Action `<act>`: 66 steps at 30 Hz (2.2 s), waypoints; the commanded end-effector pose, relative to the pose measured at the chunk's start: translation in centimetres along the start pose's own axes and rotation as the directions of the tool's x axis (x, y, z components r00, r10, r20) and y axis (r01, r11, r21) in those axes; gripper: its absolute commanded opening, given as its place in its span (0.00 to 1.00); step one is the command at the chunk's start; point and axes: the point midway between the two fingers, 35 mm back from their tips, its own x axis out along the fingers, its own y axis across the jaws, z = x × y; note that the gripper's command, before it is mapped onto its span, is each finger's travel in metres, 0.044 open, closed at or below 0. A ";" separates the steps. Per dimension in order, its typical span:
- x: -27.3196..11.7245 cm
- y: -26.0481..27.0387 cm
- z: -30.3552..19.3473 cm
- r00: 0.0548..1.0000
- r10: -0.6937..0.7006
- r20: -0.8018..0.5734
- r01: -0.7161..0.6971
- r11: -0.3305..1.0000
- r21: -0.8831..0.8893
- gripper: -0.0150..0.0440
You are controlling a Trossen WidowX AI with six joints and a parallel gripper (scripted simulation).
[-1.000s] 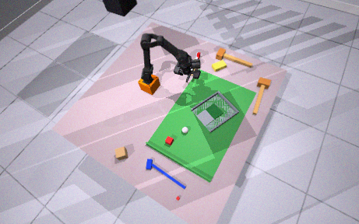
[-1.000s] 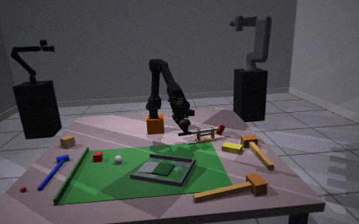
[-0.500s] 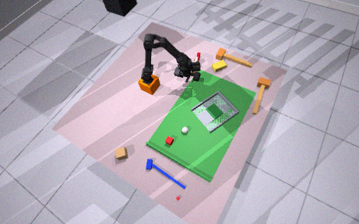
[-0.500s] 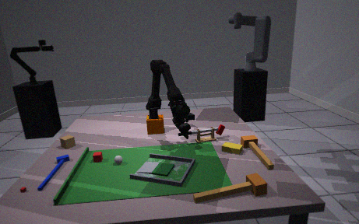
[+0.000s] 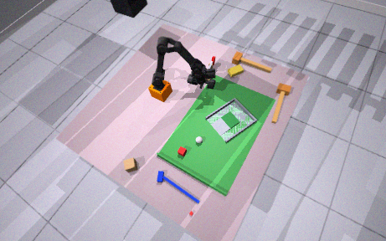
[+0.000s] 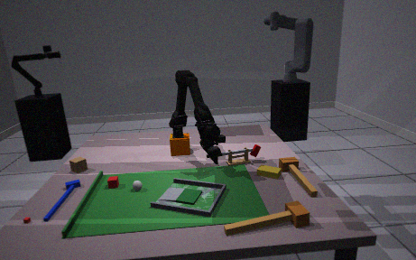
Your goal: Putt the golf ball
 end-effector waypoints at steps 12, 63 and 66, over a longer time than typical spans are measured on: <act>0.0 0.0 0.0 1.000 -0.001 0.000 0.001 1.000 0.000 0.33; -15.3 -2.7 -10.8 0.988 0.025 -0.150 0.102 0.625 0.774 0.25; -16.1 -2.4 -12.3 0.986 0.037 -0.161 0.116 0.540 0.834 0.25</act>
